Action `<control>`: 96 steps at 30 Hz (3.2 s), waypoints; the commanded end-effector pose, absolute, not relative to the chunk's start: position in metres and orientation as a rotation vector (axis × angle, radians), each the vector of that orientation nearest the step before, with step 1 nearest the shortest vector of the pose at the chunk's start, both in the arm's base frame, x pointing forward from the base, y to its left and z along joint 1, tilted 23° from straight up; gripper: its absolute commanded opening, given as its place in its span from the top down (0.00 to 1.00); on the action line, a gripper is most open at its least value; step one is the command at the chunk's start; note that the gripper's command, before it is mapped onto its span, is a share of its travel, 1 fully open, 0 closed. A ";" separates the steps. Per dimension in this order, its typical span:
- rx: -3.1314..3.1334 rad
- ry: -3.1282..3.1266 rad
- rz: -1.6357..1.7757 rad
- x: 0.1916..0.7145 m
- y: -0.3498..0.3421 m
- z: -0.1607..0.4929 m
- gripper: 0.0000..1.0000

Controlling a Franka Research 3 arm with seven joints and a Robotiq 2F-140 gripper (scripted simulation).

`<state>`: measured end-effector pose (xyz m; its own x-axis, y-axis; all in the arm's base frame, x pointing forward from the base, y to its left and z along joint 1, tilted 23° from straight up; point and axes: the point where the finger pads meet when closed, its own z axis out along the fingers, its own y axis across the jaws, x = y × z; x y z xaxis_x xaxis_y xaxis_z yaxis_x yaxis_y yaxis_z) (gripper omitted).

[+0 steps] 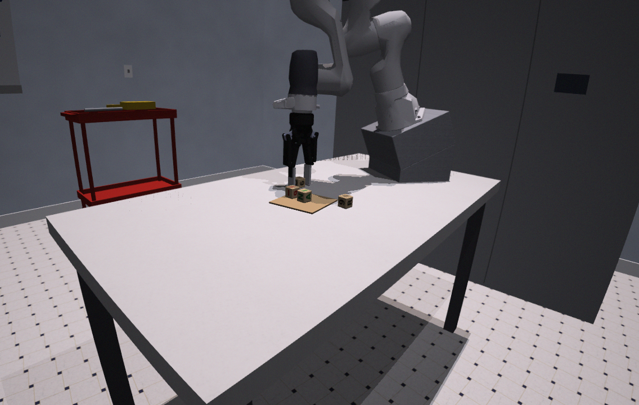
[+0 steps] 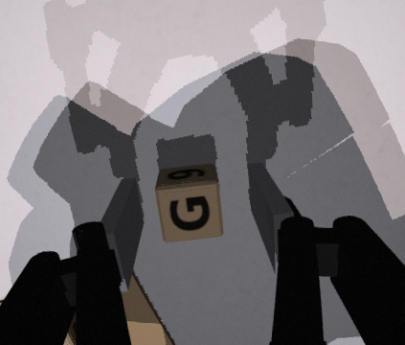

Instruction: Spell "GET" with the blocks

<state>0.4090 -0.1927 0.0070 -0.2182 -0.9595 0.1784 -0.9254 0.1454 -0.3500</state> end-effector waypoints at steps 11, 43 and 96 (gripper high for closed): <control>-1.899 2.312 -0.601 0.410 -0.193 0.007 0.60; -1.899 2.312 -0.601 0.410 -0.193 0.007 0.84; -1.899 2.312 -0.601 0.407 -0.191 0.017 0.84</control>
